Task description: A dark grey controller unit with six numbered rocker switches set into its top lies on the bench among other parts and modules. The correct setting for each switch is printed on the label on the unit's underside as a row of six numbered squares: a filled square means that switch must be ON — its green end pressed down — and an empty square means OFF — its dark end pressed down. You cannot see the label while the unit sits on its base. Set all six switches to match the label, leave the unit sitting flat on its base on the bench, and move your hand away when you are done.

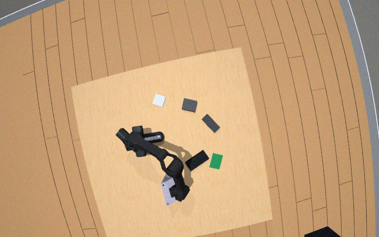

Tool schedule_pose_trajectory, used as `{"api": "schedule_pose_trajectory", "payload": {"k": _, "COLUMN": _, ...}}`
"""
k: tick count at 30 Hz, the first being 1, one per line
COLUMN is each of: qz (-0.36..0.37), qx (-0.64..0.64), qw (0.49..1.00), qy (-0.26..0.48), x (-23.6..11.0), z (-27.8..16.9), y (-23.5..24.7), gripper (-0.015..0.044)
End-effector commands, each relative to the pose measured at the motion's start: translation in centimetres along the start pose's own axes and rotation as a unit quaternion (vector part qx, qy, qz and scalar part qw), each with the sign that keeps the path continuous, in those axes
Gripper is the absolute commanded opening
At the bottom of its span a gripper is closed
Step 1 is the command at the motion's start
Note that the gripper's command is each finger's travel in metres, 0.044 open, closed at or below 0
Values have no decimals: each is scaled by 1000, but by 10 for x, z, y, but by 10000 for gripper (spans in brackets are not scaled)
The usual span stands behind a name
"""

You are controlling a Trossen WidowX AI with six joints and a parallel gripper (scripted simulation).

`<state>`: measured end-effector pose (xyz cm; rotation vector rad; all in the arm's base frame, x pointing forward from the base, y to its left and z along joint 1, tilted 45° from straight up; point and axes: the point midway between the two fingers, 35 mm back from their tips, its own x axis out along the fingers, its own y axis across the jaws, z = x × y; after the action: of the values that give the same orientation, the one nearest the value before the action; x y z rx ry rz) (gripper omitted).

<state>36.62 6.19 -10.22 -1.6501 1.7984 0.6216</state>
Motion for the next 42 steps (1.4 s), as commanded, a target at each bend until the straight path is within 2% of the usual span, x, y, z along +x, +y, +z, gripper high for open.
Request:
{"api": "schedule_pose_trajectory", "payload": {"k": 1, "qz": -3, "qx": 6, "qw": 1000, "qy": -1, "x": -7, "z": -4, "y": -2, "gripper": 336}}
{"api": "schedule_pose_trajectory", "payload": {"k": 42, "qz": -3, "qx": 5, "qw": 1000, "qy": -1, "x": -31, "z": -26, "y": -2, "gripper": 336}}
